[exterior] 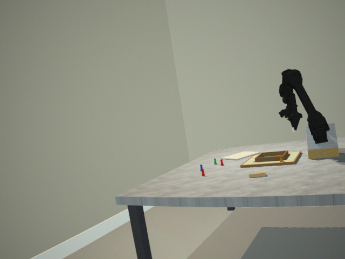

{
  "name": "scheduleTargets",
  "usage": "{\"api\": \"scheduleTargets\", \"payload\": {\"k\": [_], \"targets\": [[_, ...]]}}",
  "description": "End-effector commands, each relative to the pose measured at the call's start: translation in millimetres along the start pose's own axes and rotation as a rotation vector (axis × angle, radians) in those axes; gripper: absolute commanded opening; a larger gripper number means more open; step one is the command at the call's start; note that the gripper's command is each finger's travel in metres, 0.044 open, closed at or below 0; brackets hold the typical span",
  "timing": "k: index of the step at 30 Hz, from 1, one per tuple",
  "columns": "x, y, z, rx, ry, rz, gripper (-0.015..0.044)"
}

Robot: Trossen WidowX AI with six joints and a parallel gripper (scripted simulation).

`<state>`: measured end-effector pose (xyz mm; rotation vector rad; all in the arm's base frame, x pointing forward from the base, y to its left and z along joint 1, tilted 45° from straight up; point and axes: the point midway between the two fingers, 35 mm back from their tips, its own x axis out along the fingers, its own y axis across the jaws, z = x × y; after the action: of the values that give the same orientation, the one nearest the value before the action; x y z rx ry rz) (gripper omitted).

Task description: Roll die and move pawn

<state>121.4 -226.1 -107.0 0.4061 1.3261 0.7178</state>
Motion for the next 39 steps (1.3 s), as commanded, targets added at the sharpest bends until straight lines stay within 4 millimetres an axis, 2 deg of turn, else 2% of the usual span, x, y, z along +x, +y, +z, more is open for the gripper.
{"api": "scheduleTargets", "payload": {"k": [1,20,39], "targets": [[-2.2,5.5,13.0,0.095,0.000,-0.007,0.0000],[0.7,31.8,70.4,0.609,-0.006,-0.026,0.0000],[10.4,68.7,121.2,1.116,-0.018,-0.022,0.0000]]}}
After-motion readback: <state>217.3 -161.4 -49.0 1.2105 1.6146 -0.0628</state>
